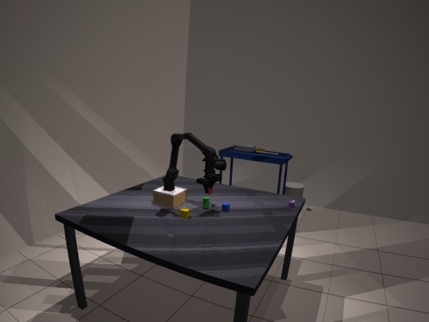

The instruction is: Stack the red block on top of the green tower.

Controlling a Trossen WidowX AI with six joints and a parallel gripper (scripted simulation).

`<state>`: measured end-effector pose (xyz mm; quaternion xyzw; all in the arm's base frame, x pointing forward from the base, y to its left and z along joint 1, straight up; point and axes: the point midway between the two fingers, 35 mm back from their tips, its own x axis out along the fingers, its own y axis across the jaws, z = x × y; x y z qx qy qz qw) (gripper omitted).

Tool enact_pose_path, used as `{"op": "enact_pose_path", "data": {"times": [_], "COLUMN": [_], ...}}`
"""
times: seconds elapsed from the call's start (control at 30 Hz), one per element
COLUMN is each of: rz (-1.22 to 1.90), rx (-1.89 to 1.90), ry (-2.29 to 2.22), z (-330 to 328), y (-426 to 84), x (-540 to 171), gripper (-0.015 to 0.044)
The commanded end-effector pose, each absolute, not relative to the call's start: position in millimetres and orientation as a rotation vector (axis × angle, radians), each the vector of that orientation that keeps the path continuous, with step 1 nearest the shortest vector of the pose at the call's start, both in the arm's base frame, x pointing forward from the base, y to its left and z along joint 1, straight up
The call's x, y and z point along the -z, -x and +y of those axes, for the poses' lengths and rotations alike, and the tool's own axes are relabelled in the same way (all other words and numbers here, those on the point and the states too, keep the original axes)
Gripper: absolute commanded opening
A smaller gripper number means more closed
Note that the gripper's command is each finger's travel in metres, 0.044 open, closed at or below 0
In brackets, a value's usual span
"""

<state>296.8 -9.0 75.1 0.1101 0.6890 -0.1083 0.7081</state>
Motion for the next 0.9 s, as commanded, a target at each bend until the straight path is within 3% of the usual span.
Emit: {"op": "enact_pose_path", "data": {"times": [0.0, 0.87], "rz": [1.529, 1.531], "rx": [0.241, 0.239], "ry": [-0.25, -0.251], "z": [8.3, 34.0], "y": [-285.5, -267.7], "x": [-74.5, -21.7], "gripper": [0.0, 0.0]}}
